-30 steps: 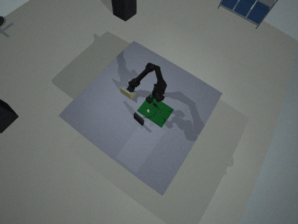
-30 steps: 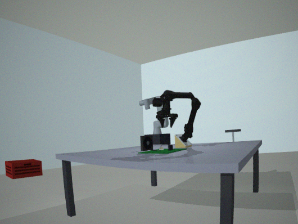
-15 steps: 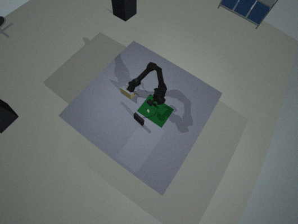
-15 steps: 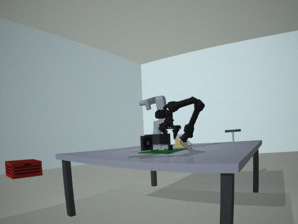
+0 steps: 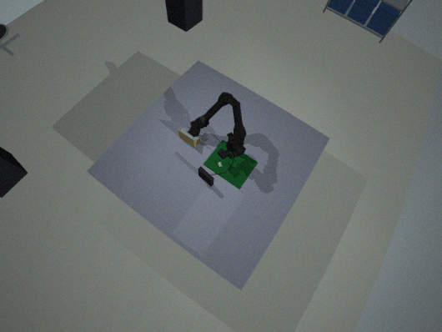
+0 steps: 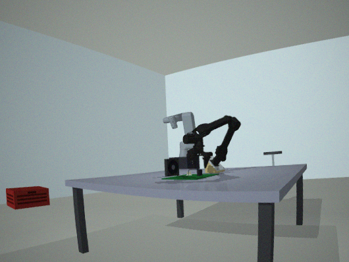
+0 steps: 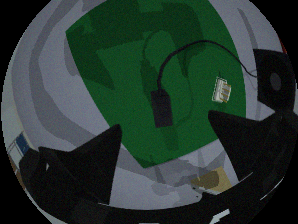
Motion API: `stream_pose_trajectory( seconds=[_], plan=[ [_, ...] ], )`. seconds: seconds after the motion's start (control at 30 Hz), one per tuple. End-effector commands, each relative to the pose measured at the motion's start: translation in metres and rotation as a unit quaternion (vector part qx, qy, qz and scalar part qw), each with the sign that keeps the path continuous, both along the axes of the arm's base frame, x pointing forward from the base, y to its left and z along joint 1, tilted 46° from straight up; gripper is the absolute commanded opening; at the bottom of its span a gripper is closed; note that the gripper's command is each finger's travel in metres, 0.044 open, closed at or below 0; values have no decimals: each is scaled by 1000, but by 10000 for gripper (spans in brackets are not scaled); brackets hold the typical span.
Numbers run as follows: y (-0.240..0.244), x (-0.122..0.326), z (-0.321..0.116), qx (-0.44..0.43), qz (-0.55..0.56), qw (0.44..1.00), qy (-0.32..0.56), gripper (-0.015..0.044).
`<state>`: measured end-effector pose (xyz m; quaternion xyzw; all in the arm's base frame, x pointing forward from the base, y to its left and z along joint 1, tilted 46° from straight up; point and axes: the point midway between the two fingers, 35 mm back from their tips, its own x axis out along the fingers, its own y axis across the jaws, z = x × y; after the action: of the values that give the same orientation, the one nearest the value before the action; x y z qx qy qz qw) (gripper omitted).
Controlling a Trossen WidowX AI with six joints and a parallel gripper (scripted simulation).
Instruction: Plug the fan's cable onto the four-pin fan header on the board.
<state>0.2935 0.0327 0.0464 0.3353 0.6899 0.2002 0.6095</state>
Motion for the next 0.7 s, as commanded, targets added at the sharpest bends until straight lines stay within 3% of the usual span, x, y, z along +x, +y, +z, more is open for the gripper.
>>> stream_pose_trajectory(
  seconds=[0.0, 0.67],
  plan=[
    [5, 0, -3, 3, -1, 1000, 0, 440],
    [28, -2, -24, 4, -1, 1000, 0, 440]
  ],
)
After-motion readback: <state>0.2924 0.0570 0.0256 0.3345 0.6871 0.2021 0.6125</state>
